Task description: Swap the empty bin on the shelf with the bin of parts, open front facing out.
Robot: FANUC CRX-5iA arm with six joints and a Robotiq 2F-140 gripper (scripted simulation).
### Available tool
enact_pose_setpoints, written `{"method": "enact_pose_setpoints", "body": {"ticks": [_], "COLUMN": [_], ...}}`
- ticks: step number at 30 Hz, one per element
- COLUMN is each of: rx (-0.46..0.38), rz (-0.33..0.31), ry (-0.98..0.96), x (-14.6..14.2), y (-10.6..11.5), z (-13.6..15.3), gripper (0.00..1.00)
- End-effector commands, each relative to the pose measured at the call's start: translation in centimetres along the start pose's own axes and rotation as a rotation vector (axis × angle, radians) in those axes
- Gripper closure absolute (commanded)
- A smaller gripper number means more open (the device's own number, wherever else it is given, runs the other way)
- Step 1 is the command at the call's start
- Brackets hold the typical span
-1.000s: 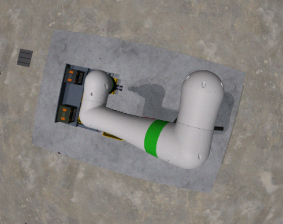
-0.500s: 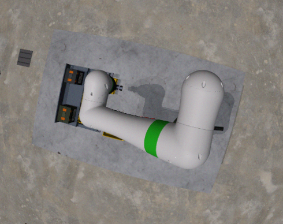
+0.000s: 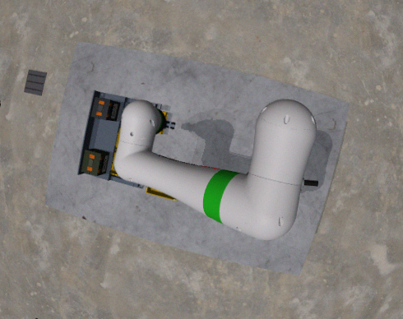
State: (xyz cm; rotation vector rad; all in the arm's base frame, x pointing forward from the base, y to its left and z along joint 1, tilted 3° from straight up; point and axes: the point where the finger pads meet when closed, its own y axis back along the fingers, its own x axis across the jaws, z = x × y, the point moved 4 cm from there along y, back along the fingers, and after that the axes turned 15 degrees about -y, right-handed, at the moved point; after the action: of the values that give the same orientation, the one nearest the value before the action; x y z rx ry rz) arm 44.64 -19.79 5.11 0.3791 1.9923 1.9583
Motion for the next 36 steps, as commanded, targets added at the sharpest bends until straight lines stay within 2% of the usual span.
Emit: {"method": "enact_pose_setpoints", "body": {"ticks": [1, 8, 10, 25, 36], "rx": [0.000, 0.000, 0.000, 0.000, 0.000], "rz": [-0.002, -0.002, -0.002, -0.002, -0.002], "ry": [0.000, 0.000, 0.000, 0.000, 0.000], "x": [-0.1, -0.1, -0.1, -0.1, -0.1], "y": [-0.5, -2.5, -2.5, -7.4, -9.2], "z": [0.0, 0.0, 0.0, 0.0, 0.0], "gripper": [0.90, 0.90, 0.90, 0.90, 0.90]}}
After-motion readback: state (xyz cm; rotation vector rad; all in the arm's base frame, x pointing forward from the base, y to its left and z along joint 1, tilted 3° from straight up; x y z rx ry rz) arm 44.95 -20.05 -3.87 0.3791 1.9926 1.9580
